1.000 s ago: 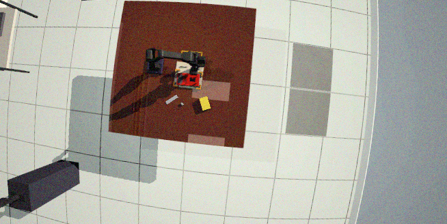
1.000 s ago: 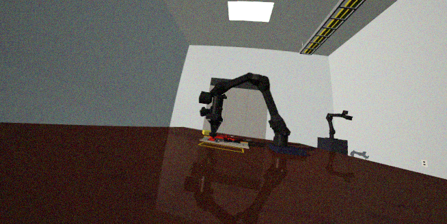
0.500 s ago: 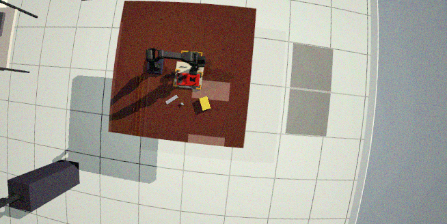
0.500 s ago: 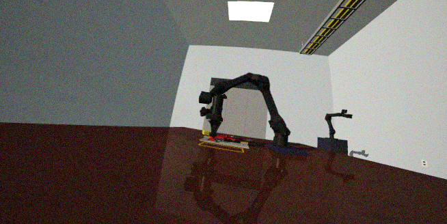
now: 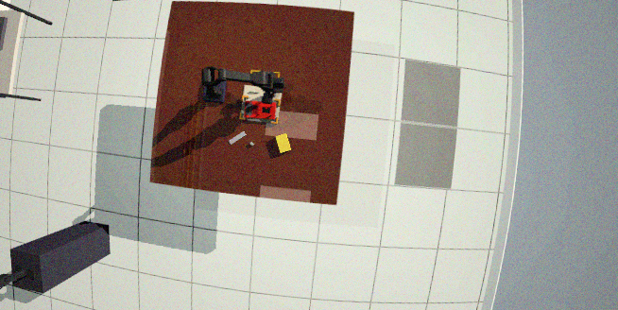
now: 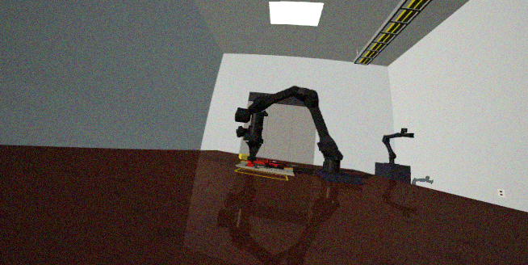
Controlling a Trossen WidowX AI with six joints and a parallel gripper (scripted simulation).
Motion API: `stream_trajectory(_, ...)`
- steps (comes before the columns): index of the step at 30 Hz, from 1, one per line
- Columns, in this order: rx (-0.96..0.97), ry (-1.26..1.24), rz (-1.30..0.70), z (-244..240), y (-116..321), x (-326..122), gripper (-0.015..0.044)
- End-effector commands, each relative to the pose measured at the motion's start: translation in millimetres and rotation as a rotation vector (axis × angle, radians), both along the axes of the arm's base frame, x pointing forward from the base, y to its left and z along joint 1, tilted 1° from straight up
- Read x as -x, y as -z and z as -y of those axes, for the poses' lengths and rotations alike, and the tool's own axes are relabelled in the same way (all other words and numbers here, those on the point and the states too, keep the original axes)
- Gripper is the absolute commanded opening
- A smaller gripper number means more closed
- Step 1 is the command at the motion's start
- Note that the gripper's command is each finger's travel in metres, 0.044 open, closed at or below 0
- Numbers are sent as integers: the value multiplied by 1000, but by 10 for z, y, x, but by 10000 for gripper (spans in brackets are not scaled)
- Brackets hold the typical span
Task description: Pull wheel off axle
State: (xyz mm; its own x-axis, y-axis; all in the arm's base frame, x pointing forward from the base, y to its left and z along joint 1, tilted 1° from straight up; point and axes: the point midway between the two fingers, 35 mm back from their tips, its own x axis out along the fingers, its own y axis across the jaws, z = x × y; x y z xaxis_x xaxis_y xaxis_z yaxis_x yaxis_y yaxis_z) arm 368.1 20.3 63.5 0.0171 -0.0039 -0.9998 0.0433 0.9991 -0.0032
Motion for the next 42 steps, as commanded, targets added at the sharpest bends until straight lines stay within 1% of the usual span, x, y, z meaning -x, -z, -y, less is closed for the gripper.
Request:
stream_trajectory(1,0,1,7,-1,-49,-6,0)
stream_trajectory(42,1,4,11,-2,-184,-4,0)
